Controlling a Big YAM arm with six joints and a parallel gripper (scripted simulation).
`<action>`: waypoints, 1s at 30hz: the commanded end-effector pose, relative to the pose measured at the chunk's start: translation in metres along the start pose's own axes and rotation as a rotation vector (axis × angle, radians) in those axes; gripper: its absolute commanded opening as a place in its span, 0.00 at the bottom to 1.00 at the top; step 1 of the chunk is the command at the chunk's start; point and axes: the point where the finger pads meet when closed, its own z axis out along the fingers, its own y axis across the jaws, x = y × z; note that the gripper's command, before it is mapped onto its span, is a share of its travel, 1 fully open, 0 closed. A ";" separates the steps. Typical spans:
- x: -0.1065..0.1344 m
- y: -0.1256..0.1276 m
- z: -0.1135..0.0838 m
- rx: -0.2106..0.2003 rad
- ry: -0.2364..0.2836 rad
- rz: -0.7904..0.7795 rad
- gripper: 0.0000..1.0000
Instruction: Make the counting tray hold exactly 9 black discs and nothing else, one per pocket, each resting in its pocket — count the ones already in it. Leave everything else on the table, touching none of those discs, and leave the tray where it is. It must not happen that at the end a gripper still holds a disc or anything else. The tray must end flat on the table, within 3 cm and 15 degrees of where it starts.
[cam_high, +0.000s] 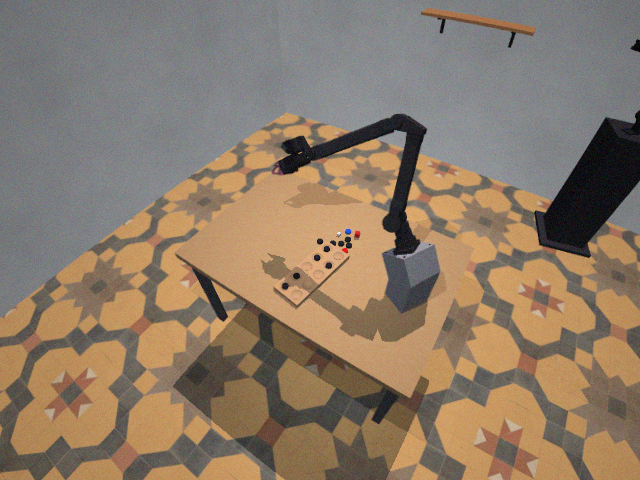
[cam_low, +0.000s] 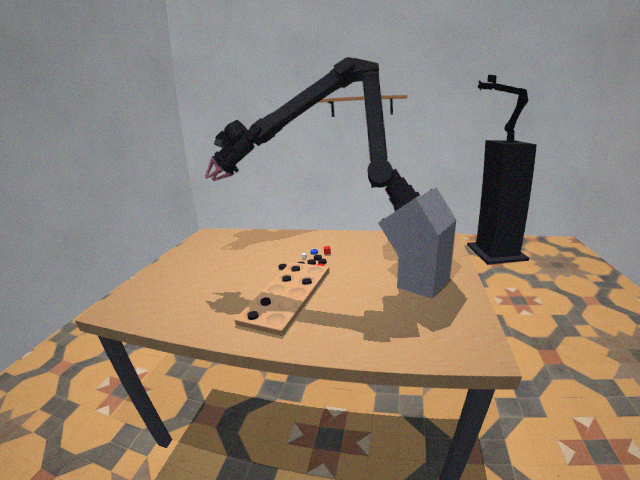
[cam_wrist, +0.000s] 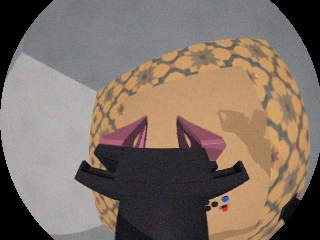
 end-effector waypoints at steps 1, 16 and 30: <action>-0.027 0.016 0.007 -0.032 -0.047 -0.028 0.44; 0.008 -0.040 -0.009 0.050 0.004 0.002 0.44; -0.021 -0.030 -0.010 0.030 -0.055 0.000 0.44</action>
